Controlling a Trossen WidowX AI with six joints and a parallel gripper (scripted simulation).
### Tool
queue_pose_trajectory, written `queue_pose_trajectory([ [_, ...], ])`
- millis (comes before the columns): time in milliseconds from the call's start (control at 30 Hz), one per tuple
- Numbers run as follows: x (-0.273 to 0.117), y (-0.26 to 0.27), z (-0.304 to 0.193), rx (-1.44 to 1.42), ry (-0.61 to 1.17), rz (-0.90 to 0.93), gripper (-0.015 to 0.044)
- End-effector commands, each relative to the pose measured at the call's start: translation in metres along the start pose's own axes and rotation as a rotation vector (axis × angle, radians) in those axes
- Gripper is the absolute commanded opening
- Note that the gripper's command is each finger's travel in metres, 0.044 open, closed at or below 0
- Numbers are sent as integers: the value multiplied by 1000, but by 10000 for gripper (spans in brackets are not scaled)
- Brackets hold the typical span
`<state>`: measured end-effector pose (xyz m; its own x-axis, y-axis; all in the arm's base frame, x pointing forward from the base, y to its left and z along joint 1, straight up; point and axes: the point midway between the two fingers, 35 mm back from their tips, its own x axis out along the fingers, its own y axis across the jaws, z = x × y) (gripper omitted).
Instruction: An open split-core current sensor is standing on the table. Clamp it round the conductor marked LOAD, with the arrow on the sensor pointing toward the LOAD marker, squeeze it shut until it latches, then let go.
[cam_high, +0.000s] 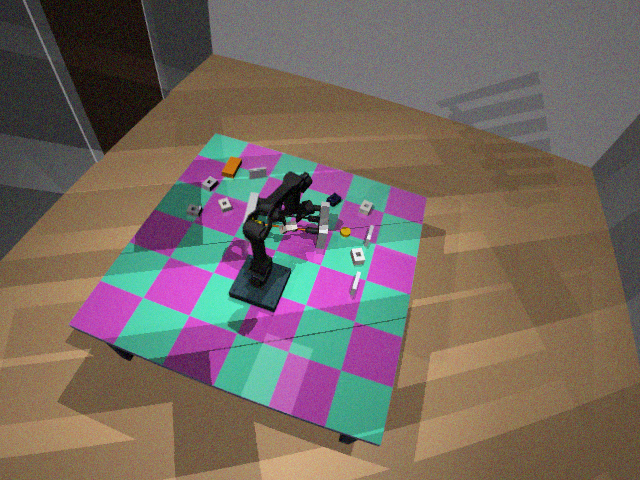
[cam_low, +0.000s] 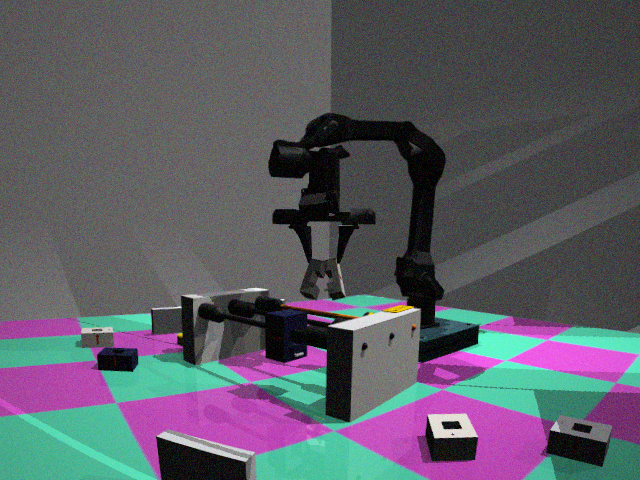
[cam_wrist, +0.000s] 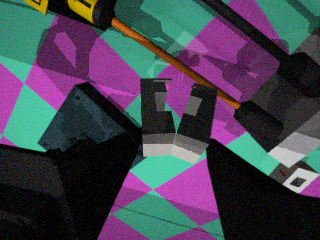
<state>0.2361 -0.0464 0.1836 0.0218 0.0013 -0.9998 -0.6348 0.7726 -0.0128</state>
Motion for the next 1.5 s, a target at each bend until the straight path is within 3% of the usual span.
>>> queue_pose_trajectory([
  [0,-1,-5,8,-179,-6,-8,0],
  [833,4,-18,38,-1094,-4,-13,0],
  [1467,23,-19,40,-1125,-4,-13,0],
])
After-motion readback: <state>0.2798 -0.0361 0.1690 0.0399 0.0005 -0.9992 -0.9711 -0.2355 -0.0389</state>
